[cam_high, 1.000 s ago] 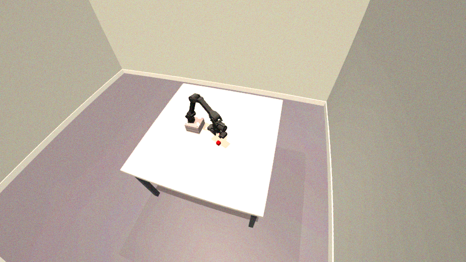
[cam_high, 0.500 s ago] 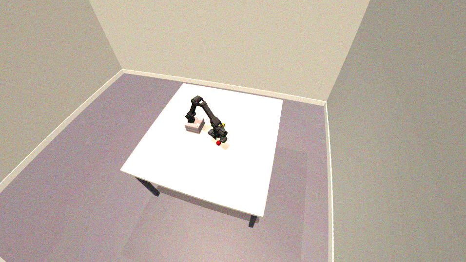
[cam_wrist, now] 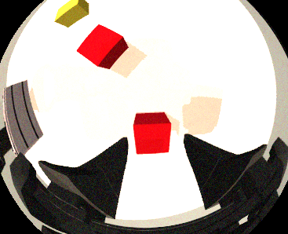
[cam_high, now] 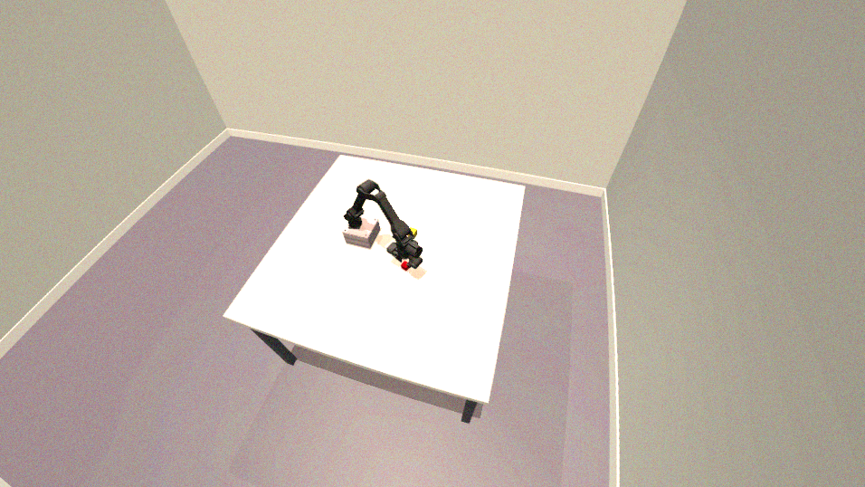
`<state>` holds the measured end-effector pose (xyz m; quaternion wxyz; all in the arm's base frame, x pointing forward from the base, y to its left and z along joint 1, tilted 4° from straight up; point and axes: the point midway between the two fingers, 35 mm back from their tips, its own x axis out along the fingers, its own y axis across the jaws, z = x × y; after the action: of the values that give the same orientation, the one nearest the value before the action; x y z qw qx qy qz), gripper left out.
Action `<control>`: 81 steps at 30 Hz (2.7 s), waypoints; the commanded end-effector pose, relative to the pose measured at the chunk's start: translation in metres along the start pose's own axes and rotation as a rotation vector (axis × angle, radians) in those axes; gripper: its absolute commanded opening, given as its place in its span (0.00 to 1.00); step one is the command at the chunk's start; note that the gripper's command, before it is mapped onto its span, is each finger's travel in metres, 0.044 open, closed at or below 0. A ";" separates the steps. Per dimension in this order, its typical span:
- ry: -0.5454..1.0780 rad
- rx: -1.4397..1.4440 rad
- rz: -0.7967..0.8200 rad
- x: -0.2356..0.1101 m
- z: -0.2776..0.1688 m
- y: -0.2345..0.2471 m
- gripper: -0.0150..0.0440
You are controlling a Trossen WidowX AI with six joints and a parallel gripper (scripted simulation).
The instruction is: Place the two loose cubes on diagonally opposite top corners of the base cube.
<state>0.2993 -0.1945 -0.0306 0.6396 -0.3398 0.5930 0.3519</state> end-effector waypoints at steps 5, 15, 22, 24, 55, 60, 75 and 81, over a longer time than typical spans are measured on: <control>-0.003 0.004 0.010 0.014 0.000 0.004 0.70; -0.003 0.004 0.010 0.015 0.000 0.004 0.43; -0.003 0.004 0.010 0.002 0.000 0.001 0.43; -0.003 0.004 0.010 -0.004 0.000 0.000 0.43; -0.002 0.009 0.009 -0.094 0.001 0.001 0.43; -0.002 0.126 0.010 -0.092 0.012 0.003 0.43; -0.001 0.533 0.010 -0.085 0.051 0.012 0.43; -0.001 0.696 0.011 -0.082 0.066 0.017 0.43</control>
<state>0.3158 -0.1403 0.0583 0.7136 -0.1231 0.6726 0.1525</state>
